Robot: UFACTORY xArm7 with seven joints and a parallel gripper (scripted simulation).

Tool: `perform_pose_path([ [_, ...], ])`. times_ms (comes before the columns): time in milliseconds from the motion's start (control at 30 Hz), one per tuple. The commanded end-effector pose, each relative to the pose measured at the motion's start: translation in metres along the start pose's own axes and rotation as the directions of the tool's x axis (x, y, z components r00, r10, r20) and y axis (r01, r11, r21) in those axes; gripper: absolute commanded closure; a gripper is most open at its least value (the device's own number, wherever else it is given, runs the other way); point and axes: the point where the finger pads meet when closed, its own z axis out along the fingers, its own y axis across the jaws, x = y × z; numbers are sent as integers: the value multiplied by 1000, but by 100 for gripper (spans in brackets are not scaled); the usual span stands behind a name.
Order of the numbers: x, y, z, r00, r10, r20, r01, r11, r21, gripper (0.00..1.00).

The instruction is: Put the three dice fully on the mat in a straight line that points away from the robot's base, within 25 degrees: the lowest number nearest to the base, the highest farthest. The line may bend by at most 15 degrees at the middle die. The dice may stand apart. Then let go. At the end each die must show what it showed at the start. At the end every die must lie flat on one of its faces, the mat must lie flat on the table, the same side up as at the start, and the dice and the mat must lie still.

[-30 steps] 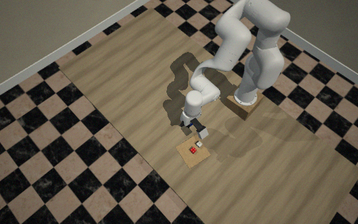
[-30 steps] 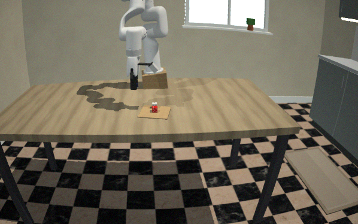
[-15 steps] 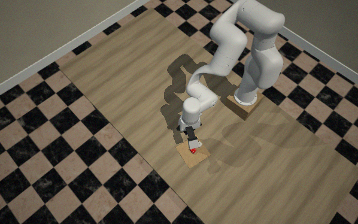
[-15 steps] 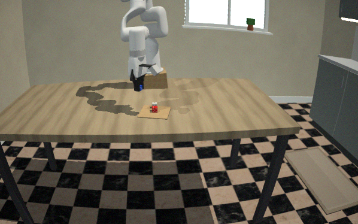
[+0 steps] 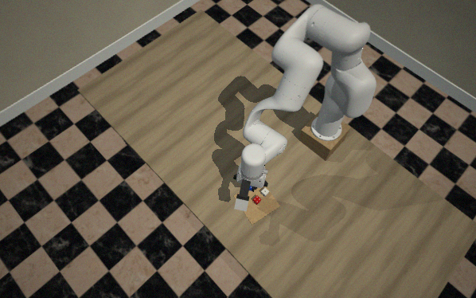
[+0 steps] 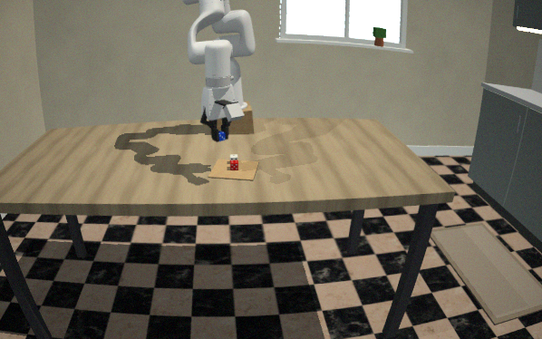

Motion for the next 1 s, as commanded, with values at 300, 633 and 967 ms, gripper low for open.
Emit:
perform_pose_path([
  [300,47,-12,0,897,443,7,-442,896,-31,79],
  [633,55,-14,1,856,517,4,-516,856,-34,79],
  [967,55,-14,1,856,517,4,-516,856,-34,79],
])
